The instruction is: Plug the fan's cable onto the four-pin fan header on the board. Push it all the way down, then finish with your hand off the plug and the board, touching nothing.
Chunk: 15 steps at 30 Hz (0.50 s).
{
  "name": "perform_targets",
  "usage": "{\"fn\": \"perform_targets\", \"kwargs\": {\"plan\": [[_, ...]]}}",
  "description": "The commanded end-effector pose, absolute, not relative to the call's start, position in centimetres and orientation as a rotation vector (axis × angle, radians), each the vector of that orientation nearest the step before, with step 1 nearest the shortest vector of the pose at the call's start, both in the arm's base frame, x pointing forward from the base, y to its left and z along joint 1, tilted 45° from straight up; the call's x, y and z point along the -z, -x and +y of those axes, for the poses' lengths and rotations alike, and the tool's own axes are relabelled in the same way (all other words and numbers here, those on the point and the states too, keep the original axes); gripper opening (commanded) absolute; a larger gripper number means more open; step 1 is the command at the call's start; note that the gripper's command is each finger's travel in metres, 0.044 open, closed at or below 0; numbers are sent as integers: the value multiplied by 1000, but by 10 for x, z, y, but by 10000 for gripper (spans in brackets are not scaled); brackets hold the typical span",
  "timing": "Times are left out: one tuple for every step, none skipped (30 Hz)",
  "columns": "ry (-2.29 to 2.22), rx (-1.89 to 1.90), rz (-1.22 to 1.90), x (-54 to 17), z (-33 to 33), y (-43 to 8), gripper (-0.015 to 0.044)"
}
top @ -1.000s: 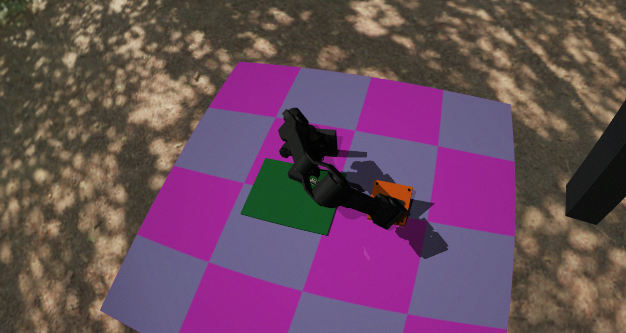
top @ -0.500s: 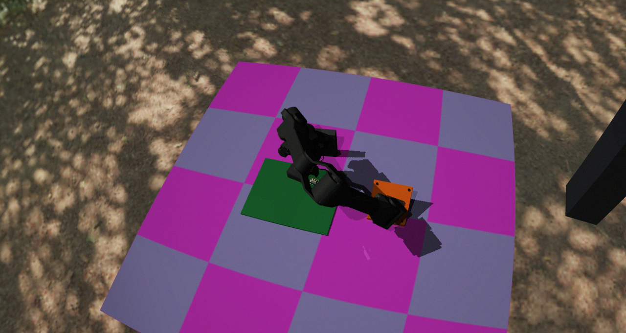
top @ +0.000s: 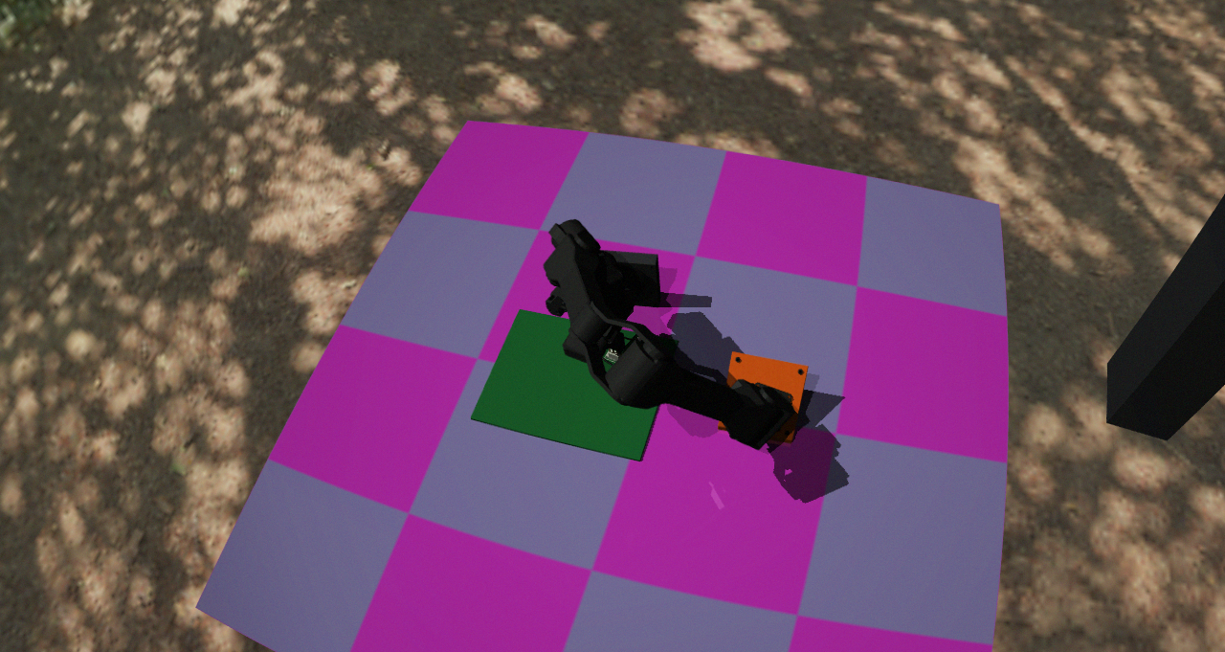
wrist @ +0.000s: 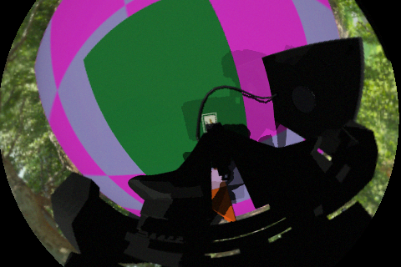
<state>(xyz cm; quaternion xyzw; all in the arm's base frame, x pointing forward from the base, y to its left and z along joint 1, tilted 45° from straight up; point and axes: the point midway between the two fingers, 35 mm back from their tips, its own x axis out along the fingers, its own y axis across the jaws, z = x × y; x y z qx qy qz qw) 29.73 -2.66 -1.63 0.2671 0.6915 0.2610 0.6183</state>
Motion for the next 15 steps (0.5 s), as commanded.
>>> {"fn": "perform_targets", "kwargs": {"plan": [[-625, -592, 1592, 17, -26, -298, 0], [-625, -592, 1592, 17, -26, -298, 0], [-629, -589, 1594, 16, -25, -298, 0], [-629, -589, 1594, 16, -25, -298, 0], [-629, -589, 1594, 16, -25, -298, 0], [-629, -589, 1594, 16, -25, -298, 0], [-629, -589, 1594, 16, -25, -298, 0], [-629, -589, 1594, 16, -25, -298, 0], [-629, -589, 1594, 16, -25, -298, 0], [-629, -589, 1594, 17, -25, -298, 0], [-629, -589, 1594, 17, -25, -298, 0], [-629, -589, 1594, 17, -25, -298, 0], [-629, -589, 1594, 17, -25, -298, 0], [-629, -589, 1594, 17, -25, -298, 0], [-629, -589, 1594, 17, -24, -298, 0]]}}
